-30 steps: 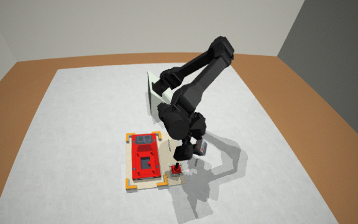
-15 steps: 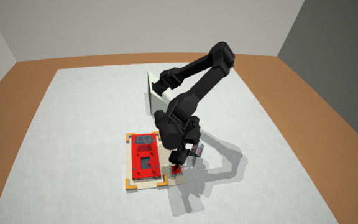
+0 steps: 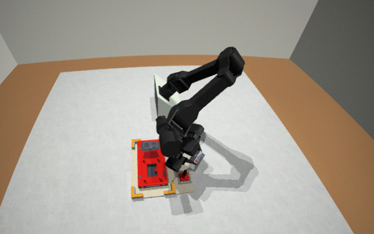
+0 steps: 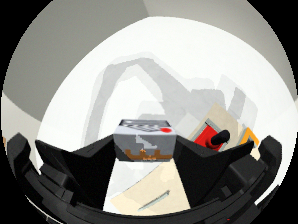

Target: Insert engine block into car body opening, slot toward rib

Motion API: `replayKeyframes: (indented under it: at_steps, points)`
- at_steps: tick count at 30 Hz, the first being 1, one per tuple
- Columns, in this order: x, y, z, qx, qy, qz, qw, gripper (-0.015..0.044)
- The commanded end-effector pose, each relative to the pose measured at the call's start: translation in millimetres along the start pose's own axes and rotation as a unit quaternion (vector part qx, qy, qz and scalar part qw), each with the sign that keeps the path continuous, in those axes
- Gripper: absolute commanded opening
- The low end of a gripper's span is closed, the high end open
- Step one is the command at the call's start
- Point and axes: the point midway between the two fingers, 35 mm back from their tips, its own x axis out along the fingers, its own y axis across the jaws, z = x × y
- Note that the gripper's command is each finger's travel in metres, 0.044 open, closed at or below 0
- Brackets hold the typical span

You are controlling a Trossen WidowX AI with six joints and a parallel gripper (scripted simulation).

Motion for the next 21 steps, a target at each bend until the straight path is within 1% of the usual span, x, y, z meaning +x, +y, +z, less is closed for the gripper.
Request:
replayKeyframes:
  at_steps: [1,11,21]
  points:
    - [18,-3,-13,0.032,0.007,-0.012,0.999,0.0]
    - [30,-8,-3,-0.108,-0.001,-0.027,0.994,0.0]
    - [48,-3,8,-0.252,-0.022,-0.033,0.967,0.0]
